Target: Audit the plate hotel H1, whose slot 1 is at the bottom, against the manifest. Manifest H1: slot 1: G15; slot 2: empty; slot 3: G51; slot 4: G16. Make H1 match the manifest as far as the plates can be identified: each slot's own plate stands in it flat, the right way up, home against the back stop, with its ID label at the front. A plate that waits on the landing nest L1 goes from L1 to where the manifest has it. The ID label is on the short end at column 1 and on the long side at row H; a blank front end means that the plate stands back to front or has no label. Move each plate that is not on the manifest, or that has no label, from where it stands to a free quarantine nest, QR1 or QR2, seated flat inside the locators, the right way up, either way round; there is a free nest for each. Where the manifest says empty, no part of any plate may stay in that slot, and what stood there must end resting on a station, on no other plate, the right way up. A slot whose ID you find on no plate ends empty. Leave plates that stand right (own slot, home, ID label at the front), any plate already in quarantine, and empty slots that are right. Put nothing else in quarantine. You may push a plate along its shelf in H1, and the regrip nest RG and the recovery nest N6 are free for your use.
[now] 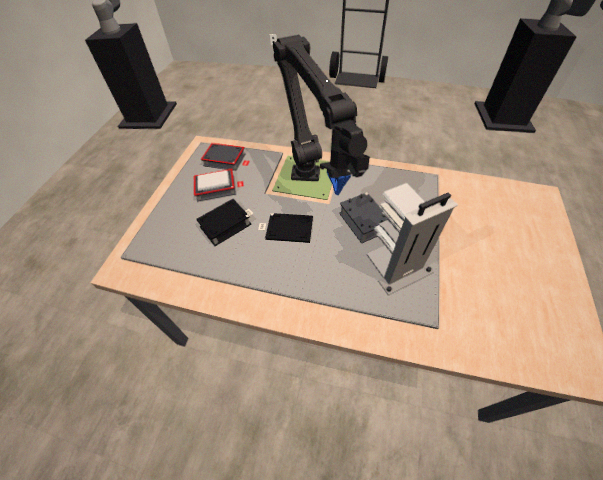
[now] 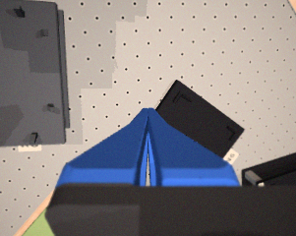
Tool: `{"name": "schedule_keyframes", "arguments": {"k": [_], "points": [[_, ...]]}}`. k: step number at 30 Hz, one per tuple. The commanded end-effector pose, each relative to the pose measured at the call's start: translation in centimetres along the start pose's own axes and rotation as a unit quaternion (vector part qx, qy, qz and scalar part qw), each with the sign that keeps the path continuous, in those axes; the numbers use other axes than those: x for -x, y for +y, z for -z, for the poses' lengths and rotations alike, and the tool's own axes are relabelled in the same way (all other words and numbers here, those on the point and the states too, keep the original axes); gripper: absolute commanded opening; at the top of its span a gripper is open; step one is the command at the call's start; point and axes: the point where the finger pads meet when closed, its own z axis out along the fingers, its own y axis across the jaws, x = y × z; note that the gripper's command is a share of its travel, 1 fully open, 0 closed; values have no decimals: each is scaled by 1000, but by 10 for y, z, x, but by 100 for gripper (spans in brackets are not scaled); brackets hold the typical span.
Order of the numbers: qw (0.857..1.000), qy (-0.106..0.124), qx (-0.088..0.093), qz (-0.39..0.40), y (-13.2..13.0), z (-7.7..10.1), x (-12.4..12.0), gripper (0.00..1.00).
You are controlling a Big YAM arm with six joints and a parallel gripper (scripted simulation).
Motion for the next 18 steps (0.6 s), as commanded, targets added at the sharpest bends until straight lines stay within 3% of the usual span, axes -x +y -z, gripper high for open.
{"name": "schedule_keyframes", "arguments": {"k": [1,4,5,8,9,12,15,17,18], "points": [[999,-20,-5,-49,-21,28,25,0],[998,-8,-3,-66,-30,26,19,0],[997,-22,-6,-68,-34,36,17,0],[998,-33,-10,-59,-45,35,17,0],[998,-7,-4,-69,-45,29,10,0],[994,19,1,-111,-53,23,3,0],[993,23,2,-118,-55,23,1,0],[994,7,-2,-109,-62,33,-2,0],[991,18,0,-131,-64,31,-6,0]]}}
